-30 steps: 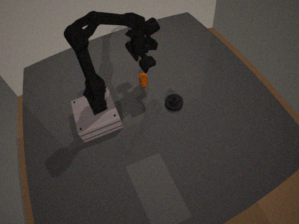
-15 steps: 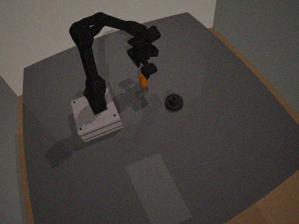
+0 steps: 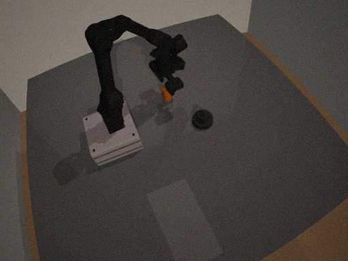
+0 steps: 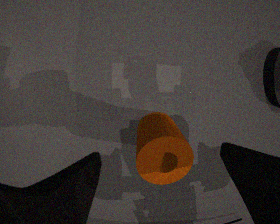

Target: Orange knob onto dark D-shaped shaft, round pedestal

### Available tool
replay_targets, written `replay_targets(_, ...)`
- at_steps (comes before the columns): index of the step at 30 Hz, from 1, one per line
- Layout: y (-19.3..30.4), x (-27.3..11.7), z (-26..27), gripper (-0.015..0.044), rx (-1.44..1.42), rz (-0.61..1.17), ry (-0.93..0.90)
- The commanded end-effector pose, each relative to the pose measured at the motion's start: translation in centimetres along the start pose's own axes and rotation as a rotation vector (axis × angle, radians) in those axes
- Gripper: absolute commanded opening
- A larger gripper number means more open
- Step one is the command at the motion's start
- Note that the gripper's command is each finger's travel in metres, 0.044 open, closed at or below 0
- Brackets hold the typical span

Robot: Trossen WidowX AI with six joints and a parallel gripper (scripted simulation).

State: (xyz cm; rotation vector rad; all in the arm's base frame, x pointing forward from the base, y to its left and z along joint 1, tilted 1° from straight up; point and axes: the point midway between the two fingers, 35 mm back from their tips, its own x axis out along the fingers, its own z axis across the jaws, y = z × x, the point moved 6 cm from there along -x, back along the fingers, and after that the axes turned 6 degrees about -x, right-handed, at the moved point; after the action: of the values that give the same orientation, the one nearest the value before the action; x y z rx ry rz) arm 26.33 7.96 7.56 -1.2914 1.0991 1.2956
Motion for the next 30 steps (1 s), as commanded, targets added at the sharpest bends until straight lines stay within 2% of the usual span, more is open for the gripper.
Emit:
replay_targets(1,0.1,0.8,0.0,0.044,0.002,0.006,0.004)
replay_targets(28,0.4,4.8,-0.1,0.044,0.002,0.007,0.004)
replay_targets(30,0.4,4.8,-0.1,0.0388,0.002,0.007,0.004)
